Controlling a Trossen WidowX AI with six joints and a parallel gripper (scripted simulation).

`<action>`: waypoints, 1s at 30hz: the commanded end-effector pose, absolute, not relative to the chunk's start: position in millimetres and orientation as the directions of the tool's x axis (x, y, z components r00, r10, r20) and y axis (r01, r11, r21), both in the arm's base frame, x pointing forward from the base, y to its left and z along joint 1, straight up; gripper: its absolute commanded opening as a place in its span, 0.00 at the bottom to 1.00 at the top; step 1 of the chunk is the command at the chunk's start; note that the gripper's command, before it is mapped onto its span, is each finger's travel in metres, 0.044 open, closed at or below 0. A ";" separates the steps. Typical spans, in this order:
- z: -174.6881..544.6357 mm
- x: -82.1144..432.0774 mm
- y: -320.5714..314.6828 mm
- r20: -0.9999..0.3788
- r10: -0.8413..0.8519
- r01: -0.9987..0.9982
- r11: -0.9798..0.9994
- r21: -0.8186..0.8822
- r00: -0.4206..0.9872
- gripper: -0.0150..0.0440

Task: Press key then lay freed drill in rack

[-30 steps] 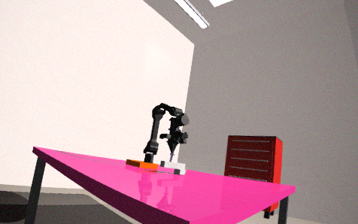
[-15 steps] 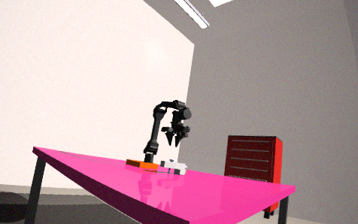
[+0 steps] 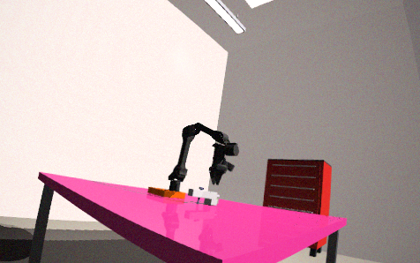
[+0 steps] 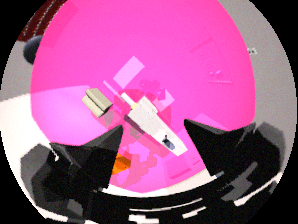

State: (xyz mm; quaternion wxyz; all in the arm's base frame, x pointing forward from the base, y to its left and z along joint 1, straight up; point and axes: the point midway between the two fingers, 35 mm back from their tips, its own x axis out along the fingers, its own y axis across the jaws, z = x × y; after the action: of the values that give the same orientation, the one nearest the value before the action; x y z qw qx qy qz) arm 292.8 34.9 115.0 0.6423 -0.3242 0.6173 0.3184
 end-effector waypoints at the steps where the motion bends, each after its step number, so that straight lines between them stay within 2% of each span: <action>1: 79.3 276.8 93.2 -1.000 0.013 -0.998 0.059 -0.025 0.026 1.00; 4: 72.3 271.7 104.4 -1.000 0.014 -0.998 -0.055 -0.025 0.025 1.00; 30: 63.6 272.6 102.3 -1.000 0.013 -0.998 -0.055 -0.025 0.025 1.00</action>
State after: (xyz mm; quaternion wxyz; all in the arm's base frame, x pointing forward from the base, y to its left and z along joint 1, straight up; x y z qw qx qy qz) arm 272.7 103.7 68.9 0.4972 -0.5160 0.4766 0.5093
